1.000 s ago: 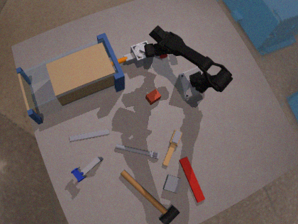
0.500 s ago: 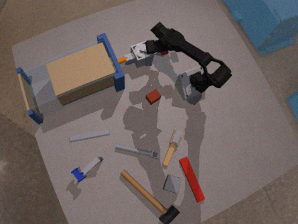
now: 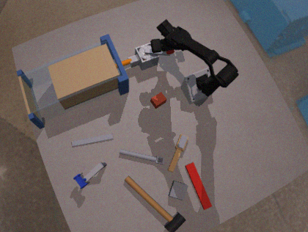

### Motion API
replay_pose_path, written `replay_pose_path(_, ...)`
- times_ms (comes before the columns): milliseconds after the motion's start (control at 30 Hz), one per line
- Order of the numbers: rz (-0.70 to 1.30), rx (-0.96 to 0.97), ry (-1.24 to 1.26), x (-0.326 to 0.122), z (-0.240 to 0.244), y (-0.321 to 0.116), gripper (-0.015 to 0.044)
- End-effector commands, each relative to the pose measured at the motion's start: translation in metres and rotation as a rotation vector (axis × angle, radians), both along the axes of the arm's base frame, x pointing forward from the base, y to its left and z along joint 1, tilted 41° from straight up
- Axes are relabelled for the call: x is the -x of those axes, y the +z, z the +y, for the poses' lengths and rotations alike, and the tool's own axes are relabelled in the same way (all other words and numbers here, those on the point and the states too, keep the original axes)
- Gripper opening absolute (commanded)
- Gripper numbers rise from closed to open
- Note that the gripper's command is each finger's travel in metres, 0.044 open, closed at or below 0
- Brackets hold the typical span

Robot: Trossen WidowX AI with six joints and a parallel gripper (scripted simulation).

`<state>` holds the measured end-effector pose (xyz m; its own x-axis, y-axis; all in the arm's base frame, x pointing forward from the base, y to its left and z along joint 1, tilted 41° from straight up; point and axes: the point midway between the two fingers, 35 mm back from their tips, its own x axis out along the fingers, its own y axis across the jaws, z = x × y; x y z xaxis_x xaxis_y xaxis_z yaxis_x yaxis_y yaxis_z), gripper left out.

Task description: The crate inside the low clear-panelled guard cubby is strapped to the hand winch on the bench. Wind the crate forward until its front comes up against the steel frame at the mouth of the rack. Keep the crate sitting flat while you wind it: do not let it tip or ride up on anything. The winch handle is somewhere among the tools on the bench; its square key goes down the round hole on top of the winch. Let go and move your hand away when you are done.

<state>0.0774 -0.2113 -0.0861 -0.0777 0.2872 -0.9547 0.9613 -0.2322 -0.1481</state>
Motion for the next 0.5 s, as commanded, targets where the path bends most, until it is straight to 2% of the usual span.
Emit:
replay_pose_path(0, 0.011, 0.01, 0.008, 0.004, -0.007, -0.007, 0.0)
replay_pose_path(467, 0.012, 0.011, 0.008, 0.008, -0.018, -0.016, 0.0)
